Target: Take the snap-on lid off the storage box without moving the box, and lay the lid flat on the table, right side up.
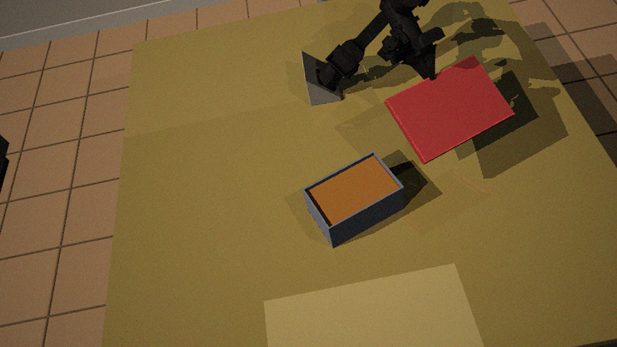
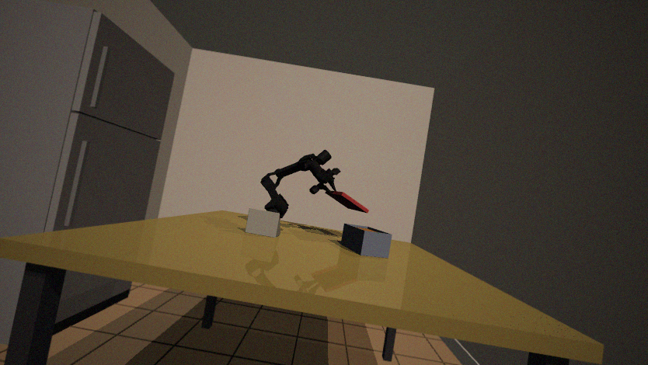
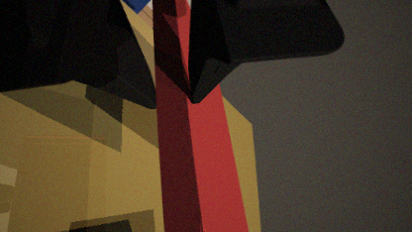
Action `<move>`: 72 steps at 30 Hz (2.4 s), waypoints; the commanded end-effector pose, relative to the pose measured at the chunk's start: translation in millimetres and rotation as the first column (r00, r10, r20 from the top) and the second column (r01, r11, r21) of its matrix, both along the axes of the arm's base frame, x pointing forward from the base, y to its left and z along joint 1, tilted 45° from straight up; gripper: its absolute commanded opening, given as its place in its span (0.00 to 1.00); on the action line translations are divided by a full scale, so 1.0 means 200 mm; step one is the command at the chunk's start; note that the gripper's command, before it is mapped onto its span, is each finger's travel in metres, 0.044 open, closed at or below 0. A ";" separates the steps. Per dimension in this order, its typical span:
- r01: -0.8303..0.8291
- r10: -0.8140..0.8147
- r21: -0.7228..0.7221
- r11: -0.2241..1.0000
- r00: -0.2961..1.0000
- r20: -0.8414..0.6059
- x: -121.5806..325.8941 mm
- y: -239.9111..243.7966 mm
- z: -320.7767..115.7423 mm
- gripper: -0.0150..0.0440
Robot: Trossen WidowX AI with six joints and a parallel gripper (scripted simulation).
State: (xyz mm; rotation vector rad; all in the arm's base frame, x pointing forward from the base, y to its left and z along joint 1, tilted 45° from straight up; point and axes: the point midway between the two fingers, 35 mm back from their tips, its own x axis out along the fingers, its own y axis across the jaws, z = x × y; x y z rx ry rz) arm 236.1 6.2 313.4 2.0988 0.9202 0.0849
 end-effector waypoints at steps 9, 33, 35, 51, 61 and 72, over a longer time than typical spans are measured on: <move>0.006 -0.006 -0.006 1.000 1.000 0.004 -0.05 0.08 0.09 0.25; 0.006 -0.006 -0.006 1.000 1.000 0.004 -0.08 0.17 0.11 0.25; 0.006 -0.006 -0.006 1.000 1.000 0.005 -0.08 0.17 0.10 0.25; 0.006 -0.006 -0.006 1.000 1.000 0.006 -0.08 0.22 0.05 0.25; 0.006 -0.006 -0.006 1.000 1.000 0.007 -0.08 0.25 0.03 0.25; 0.006 -0.006 -0.006 1.000 1.000 0.008 -0.08 0.28 0.00 0.25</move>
